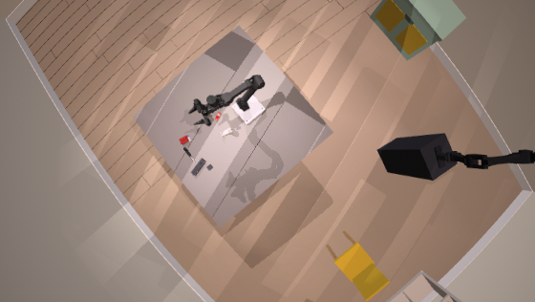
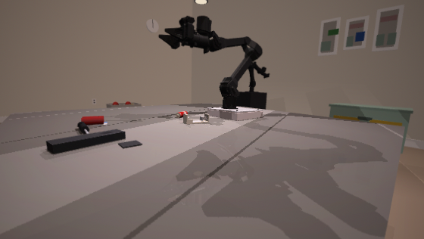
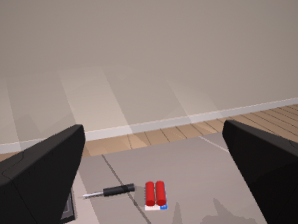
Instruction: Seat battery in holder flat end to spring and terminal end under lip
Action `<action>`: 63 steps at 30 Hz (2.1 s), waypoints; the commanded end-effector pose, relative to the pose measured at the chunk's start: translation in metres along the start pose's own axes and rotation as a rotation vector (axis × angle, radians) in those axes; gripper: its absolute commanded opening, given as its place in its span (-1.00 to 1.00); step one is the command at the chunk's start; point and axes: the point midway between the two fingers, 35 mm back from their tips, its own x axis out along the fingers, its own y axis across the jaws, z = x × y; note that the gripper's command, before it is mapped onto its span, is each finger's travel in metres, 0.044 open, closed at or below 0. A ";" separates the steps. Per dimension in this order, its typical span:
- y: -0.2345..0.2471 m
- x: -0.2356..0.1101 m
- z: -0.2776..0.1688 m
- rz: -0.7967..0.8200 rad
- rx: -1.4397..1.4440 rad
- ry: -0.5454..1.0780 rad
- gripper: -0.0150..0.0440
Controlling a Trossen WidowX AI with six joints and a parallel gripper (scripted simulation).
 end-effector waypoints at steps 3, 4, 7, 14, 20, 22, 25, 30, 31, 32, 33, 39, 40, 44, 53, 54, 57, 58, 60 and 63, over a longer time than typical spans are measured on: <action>-0.007 0.011 -0.032 -0.018 -0.079 0.154 0.60; -0.012 0.016 -0.055 -0.024 -0.133 0.262 0.51; -0.028 0.016 -0.122 -0.002 -0.280 0.591 0.36; -0.054 -0.048 -0.239 0.282 -0.500 1.337 0.36; -0.058 -0.083 -0.259 0.458 -0.517 1.569 0.36; -0.058 -0.083 -0.259 0.458 -0.517 1.569 0.36; -0.058 -0.083 -0.260 0.458 -0.517 1.569 0.36; -0.058 -0.083 -0.268 0.458 -0.517 1.569 0.36; -0.058 -0.083 -0.270 0.458 -0.517 1.569 0.36; -0.059 -0.082 -0.271 0.458 -0.517 1.569 0.36; -0.059 -0.082 -0.273 0.458 -0.517 1.569 0.36; -0.059 -0.083 -0.283 0.458 -0.517 1.569 0.36; -0.059 -0.083 -0.284 0.458 -0.517 1.569 0.36; -0.060 -0.083 -0.291 0.458 -0.517 1.569 0.36; -0.060 -0.085 -0.306 0.458 -0.517 1.569 0.36; -0.060 -0.085 -0.307 0.458 -0.517 1.569 0.36; -0.060 -0.085 -0.309 0.458 -0.517 1.569 0.36; -0.060 -0.085 -0.309 0.458 -0.517 1.569 0.27; -0.060 -0.085 -0.309 0.458 -0.517 1.569 0.09; -0.060 -0.085 -0.309 0.458 -0.517 1.569 -0.11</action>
